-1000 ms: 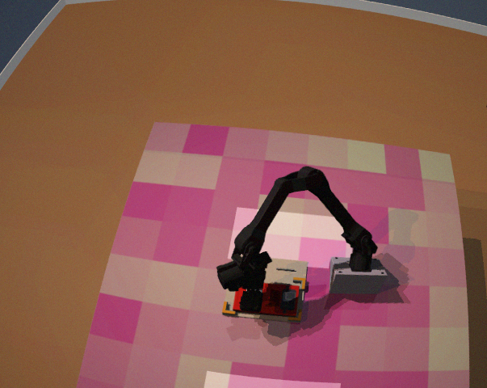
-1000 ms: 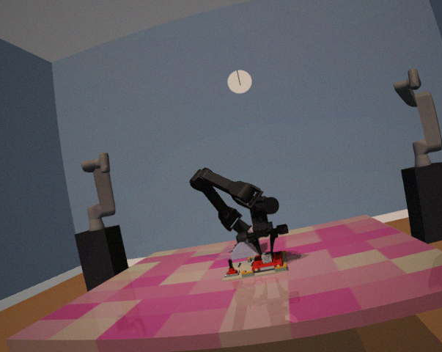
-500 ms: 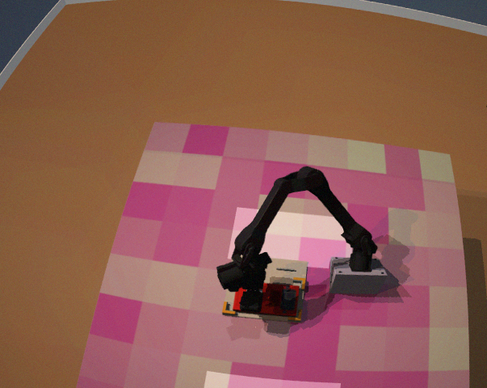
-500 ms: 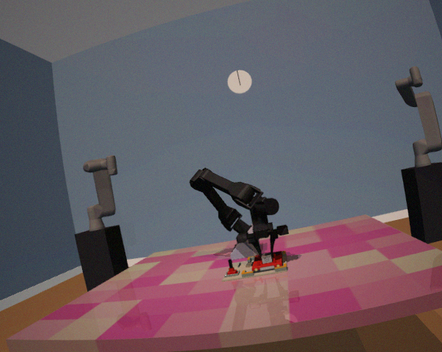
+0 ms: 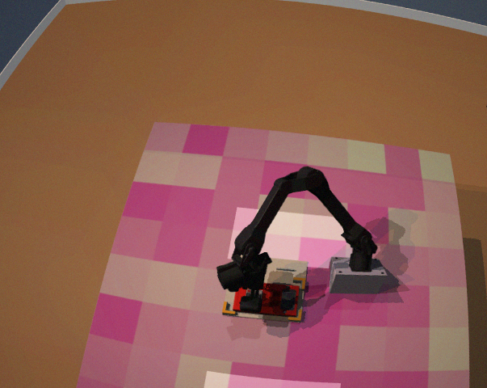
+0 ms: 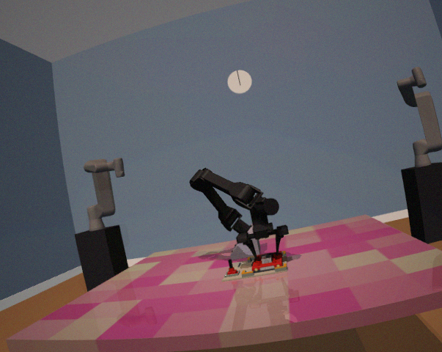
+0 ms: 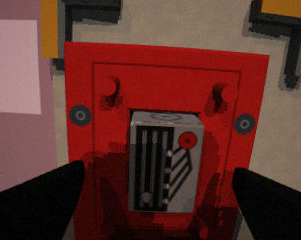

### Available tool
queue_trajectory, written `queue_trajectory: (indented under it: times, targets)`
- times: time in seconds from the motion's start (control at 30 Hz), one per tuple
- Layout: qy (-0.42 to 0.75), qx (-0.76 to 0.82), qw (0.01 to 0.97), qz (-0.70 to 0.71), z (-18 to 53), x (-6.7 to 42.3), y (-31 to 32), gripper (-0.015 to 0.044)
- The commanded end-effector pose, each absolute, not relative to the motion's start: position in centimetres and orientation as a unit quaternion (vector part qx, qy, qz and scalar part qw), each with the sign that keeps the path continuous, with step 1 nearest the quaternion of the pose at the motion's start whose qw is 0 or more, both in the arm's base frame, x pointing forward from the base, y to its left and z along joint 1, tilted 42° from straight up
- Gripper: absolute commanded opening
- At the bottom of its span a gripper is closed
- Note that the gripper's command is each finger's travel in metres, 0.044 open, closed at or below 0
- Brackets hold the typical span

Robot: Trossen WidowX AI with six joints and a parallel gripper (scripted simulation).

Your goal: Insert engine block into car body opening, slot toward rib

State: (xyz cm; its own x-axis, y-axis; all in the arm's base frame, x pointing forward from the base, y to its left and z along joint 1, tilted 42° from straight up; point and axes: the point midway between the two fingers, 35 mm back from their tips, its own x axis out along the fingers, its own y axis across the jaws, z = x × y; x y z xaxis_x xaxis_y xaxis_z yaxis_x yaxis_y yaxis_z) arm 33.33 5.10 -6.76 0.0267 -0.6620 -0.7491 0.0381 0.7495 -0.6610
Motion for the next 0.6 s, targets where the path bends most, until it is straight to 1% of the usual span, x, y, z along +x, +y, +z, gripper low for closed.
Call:
queue_trajectory:
  times: [0.0,0.57]
  targets:
    - [0.647,-0.241,0.675,-0.259,-6.7,33.3,5.1,0.0440]
    - [0.648,-0.244,0.673,-0.260,-5.6,33.4,5.9,0.0440]
